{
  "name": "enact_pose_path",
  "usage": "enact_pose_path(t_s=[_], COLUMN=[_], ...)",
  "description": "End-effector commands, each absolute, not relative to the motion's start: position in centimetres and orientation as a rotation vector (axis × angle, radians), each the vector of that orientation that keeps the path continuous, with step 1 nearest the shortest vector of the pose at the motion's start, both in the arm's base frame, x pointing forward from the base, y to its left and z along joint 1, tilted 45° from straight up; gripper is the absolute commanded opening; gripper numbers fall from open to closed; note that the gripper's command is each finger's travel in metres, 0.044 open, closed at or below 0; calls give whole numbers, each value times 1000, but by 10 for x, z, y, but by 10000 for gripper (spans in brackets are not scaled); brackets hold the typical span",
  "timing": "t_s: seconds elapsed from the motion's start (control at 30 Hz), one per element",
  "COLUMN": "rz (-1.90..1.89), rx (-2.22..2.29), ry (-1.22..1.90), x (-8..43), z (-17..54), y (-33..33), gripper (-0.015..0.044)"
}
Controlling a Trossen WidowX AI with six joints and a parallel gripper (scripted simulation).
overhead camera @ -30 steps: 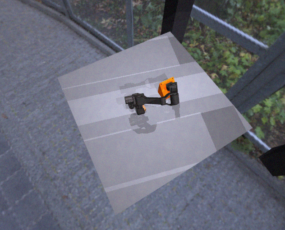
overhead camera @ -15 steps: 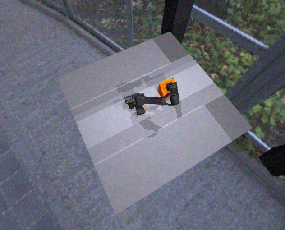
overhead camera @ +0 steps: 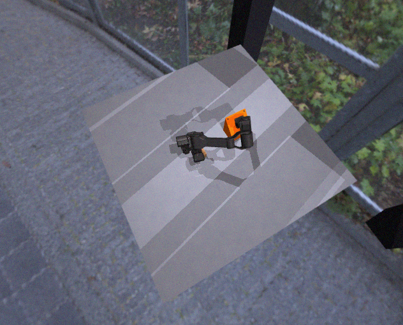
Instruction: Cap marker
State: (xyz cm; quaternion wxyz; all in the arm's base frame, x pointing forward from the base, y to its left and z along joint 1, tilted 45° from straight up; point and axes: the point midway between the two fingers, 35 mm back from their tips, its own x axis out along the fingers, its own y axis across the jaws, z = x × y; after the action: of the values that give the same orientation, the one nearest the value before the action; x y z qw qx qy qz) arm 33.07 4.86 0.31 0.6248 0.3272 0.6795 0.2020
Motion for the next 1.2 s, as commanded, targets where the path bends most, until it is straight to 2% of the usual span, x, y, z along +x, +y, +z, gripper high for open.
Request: enact_pose_path(t_s=[0.0, 0.03, 0.6, 0.83, 0.97, 1.17], rz=[470, 470, 464, 459, 459, 628], rx=[747, 747, 751, 752, 753, 575], ry=[1567, 1567, 1559, 1559, 1559, 1490], x=[330, 330, 331, 332, 332, 309], z=[1, 1, 3, 54, 57, 74], y=[53, 53, 49, -3, -5, -15], gripper=[0, 0, 440, 440, 440, 282])
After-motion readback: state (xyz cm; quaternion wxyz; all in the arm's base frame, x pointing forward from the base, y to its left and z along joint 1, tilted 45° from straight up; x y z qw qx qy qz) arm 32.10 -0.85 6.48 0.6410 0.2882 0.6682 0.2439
